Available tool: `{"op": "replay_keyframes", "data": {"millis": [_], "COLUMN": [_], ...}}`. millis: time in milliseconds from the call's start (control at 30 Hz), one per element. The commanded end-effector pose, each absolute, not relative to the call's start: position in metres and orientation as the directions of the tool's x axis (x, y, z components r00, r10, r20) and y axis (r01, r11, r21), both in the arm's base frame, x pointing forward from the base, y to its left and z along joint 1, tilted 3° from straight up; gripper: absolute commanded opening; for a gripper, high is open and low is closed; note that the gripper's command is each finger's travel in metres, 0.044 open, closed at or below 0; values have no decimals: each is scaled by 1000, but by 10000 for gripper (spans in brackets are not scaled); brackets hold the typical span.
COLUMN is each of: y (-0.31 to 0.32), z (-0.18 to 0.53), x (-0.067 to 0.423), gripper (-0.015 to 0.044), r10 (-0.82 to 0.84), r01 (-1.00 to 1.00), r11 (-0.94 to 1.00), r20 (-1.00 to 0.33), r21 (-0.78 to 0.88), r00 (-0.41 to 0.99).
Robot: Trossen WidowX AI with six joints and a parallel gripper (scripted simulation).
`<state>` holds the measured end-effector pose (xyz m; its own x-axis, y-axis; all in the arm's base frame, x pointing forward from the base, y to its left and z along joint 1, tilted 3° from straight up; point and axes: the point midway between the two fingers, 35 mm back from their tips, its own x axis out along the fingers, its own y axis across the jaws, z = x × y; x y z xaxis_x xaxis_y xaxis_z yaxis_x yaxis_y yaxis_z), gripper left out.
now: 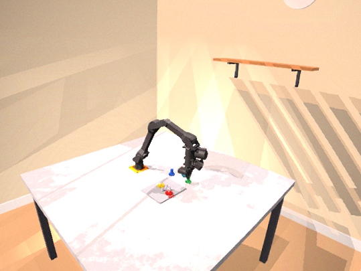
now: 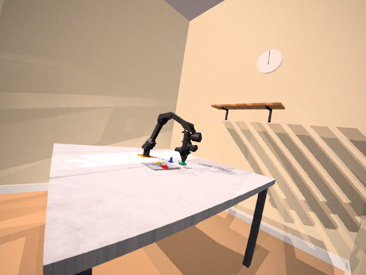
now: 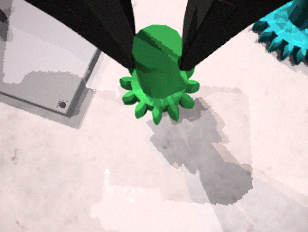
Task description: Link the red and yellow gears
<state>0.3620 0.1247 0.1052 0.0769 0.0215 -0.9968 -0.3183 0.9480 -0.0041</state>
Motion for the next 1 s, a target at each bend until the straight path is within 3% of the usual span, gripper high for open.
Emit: {"op": "replay_keyframes", "data": {"millis": [0, 967], "y": [125, 121], "z": [119, 183], "x": [364, 359], "gripper": [0, 0], "r10": [29, 36], "r01": [-315, -315], "r11": [949, 949], "r20": [-995, -993], "r21": [-1, -2], "r00": [91, 112]}}
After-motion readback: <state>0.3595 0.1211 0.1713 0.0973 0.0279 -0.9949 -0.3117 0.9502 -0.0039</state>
